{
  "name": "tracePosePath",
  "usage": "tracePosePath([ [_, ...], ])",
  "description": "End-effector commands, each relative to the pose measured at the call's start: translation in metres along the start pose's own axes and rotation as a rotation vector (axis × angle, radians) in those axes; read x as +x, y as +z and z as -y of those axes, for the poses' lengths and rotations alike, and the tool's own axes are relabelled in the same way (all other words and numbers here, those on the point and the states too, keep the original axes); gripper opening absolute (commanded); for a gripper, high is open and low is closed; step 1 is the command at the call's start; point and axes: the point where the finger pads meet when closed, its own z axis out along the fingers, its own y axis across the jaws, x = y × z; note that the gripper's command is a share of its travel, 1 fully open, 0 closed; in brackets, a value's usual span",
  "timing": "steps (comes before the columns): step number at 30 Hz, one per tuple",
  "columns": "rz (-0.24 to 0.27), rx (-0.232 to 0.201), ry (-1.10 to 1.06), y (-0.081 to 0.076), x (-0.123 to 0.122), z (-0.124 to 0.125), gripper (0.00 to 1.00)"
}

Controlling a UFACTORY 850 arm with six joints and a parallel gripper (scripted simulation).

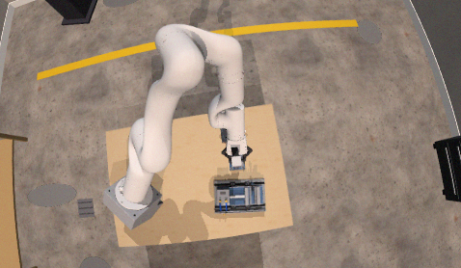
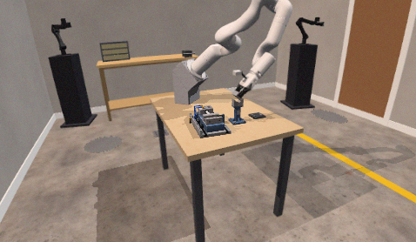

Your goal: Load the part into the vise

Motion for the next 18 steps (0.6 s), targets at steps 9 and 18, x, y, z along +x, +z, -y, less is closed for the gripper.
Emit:
tracePosePath([
  [9,0.031,0.0,0.0,-0.0002,0.0005,0.0001,0.0],
  [18,0.094,0.001,0.0,-0.0002,0.0012,0.0001,0.0],
])
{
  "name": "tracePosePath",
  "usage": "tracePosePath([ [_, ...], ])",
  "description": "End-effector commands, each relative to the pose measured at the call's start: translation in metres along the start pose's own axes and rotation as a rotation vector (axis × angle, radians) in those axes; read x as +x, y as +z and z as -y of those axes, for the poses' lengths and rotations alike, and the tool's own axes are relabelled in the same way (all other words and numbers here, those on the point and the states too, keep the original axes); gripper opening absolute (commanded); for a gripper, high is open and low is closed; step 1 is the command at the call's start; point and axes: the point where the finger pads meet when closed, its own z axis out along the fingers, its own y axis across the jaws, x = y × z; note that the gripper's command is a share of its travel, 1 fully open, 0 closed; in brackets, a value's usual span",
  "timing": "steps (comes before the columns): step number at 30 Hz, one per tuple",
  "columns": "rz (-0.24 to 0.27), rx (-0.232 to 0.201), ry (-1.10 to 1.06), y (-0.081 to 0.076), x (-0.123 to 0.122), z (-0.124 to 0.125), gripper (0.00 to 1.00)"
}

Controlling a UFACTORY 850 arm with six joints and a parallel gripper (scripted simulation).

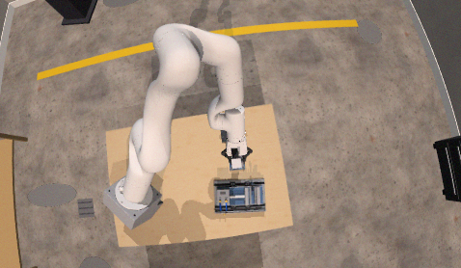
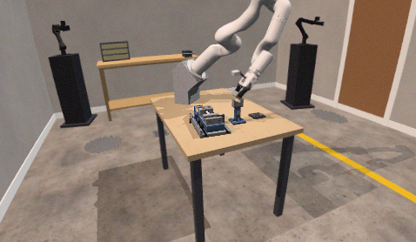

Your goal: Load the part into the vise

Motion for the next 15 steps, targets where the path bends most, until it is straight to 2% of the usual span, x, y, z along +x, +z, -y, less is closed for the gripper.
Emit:
tracePosePath([
  [1,0.025,-0.001,0.0,-0.0003,0.0004,0.0005,0.0],
  [15,0.103,-0.005,0.0,-0.0002,0.0011,-0.0003,0.0],
])
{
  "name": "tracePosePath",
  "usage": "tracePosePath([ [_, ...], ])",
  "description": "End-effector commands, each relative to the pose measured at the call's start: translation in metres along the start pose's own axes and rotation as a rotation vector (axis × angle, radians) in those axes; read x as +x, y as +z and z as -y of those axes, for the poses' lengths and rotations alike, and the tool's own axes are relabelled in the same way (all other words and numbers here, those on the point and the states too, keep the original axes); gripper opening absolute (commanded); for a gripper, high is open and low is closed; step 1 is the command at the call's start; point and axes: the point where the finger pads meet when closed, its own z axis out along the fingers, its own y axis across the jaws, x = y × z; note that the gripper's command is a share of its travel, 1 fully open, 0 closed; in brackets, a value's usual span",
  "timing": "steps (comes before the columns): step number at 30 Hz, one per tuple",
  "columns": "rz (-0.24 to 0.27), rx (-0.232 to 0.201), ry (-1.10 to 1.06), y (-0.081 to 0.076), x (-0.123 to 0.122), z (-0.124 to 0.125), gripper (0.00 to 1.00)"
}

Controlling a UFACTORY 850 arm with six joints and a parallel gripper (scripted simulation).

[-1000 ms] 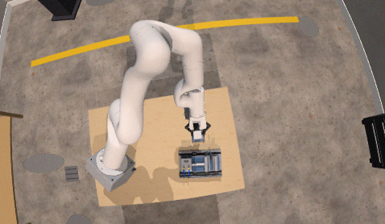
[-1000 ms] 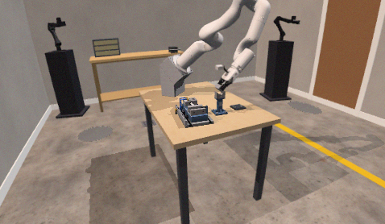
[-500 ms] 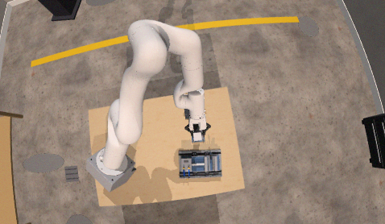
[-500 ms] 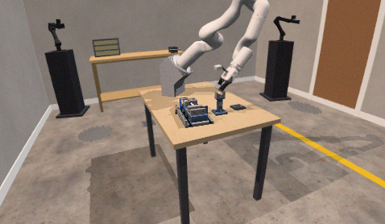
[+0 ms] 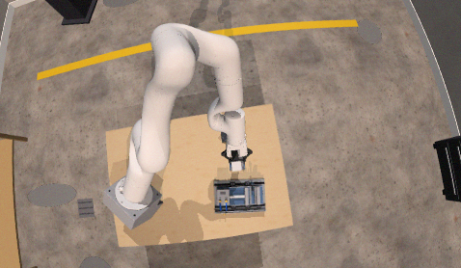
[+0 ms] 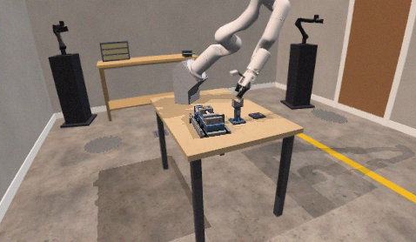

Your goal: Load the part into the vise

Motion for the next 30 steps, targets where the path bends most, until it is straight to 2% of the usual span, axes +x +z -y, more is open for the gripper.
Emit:
tracePosePath([
  [1,0.025,-0.009,0.0,-0.0003,0.0003,0.0001,0.0],
  [30,0.101,-0.012,0.0,-0.0002,0.0016,-0.0006,0.0],
])
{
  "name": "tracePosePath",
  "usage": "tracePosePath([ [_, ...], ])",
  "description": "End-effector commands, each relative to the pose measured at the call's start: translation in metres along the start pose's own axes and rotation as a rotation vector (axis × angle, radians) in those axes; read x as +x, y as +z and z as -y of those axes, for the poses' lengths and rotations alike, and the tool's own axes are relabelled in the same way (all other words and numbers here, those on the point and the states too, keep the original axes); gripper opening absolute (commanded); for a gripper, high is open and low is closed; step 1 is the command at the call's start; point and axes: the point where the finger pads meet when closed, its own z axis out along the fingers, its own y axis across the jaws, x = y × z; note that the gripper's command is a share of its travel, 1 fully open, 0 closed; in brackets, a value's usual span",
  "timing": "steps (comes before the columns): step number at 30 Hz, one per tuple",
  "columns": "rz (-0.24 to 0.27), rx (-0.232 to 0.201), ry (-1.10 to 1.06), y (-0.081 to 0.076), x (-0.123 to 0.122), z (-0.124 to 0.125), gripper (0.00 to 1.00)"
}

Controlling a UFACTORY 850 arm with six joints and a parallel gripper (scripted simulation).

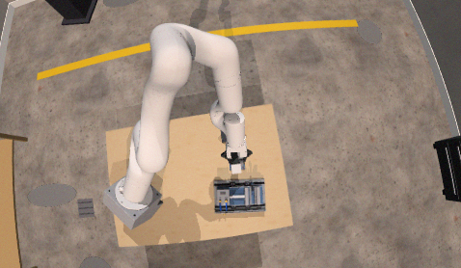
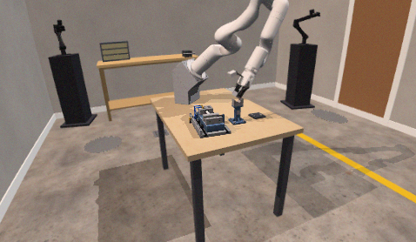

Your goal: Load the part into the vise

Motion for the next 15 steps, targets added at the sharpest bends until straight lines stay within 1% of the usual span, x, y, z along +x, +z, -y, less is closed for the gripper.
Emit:
tracePosePath([
  [1,0.028,-0.022,0.0,-0.0004,0.0005,-0.0003,0.0],
  [15,0.057,-0.02,0.0,-0.0005,0.0005,0.0004,0.0],
])
